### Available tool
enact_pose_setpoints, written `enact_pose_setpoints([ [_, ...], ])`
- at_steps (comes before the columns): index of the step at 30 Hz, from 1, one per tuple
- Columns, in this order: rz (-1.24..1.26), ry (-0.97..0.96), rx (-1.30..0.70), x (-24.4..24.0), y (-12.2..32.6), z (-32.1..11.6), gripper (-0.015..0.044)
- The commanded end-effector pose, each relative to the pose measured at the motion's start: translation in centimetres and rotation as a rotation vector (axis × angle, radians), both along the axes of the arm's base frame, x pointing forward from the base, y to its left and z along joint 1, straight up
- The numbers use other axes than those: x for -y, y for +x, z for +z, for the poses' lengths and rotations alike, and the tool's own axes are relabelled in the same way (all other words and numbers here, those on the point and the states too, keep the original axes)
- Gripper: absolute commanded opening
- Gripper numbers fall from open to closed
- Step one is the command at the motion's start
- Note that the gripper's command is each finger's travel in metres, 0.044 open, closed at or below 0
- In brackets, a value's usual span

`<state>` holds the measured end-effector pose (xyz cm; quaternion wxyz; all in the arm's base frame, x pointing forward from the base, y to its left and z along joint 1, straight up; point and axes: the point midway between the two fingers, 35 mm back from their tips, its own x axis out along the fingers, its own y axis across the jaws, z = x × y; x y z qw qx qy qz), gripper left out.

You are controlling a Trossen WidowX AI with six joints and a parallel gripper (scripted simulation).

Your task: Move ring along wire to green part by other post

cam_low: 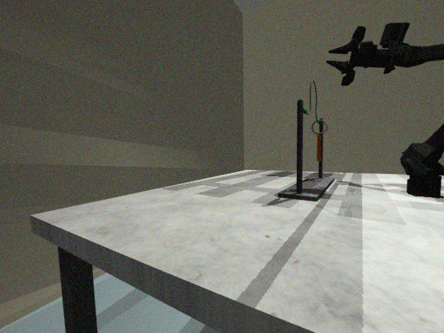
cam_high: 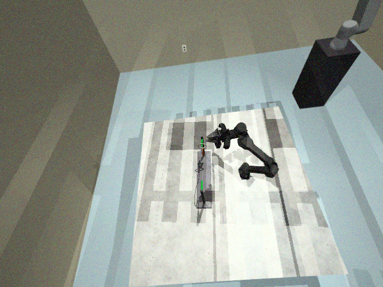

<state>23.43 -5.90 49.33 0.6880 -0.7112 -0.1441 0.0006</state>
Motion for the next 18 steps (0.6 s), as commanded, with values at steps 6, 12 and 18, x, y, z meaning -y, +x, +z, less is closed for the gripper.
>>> enact_pose_setpoints([
  [6,-0.098,0.314,-0.157,8.8,2.5,-9.7,0.016],
  [12,-0.162,0.542,-0.229,13.4,2.0,-16.9,0.016],
  [18,-0.19,0.769,-0.278,15.7,0.7,-23.7,0.016],
])
